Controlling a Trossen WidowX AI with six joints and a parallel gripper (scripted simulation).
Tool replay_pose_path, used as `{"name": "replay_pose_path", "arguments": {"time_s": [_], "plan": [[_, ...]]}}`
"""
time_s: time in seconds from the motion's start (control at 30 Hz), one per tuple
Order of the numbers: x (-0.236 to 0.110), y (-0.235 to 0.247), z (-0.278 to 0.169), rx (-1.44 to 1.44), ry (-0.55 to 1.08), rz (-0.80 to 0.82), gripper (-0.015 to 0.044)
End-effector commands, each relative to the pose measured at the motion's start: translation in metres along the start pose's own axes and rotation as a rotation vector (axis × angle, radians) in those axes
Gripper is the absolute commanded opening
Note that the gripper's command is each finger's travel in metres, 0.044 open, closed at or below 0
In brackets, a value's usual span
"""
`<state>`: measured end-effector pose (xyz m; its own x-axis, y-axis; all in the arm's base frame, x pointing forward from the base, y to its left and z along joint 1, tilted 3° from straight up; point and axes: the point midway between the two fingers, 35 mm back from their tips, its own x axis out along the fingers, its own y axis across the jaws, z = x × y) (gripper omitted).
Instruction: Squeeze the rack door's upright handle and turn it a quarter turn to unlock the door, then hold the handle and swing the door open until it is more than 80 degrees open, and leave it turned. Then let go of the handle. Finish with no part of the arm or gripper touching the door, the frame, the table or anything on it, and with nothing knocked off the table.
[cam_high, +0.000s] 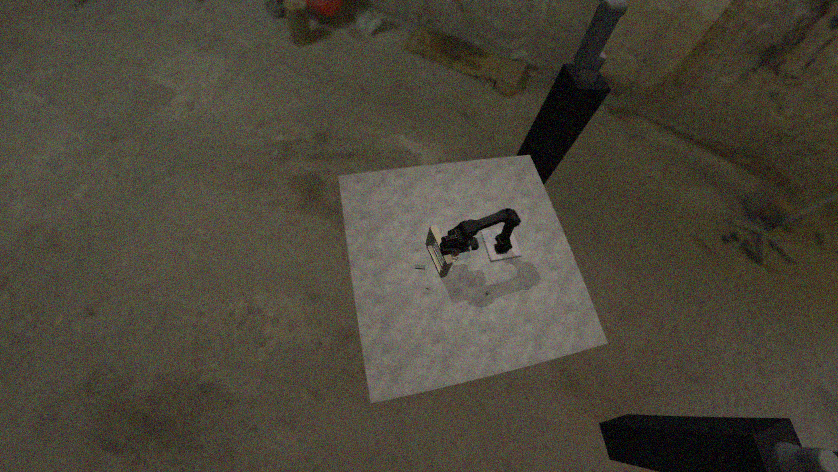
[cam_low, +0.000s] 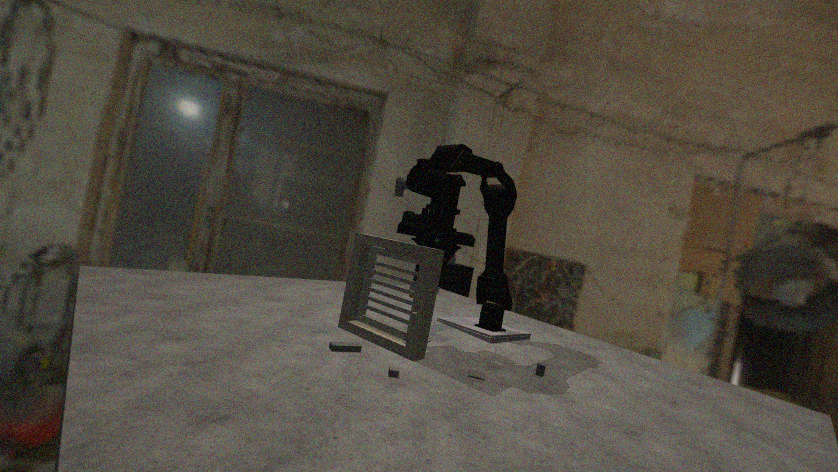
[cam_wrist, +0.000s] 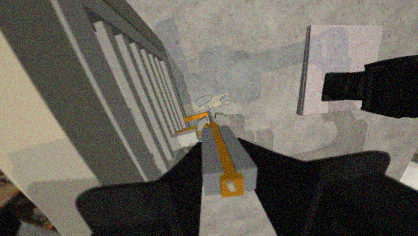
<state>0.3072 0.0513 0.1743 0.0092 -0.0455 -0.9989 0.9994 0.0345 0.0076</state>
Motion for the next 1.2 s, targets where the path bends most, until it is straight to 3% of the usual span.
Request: {"name": "replay_pose_path", "arguments": {"time_s": [0.0, 0.57, 1.17], "plan": [[0.000, 0.000, 0.001, 0.002, -0.005, -0.001, 0.0131], [0.000, 0.000, 0.001, 0.002, -0.005, -0.001, 0.0019], [0.000, -0.010, 0.007, -0.292, -0.005, -0.003, 0.0019]]}}
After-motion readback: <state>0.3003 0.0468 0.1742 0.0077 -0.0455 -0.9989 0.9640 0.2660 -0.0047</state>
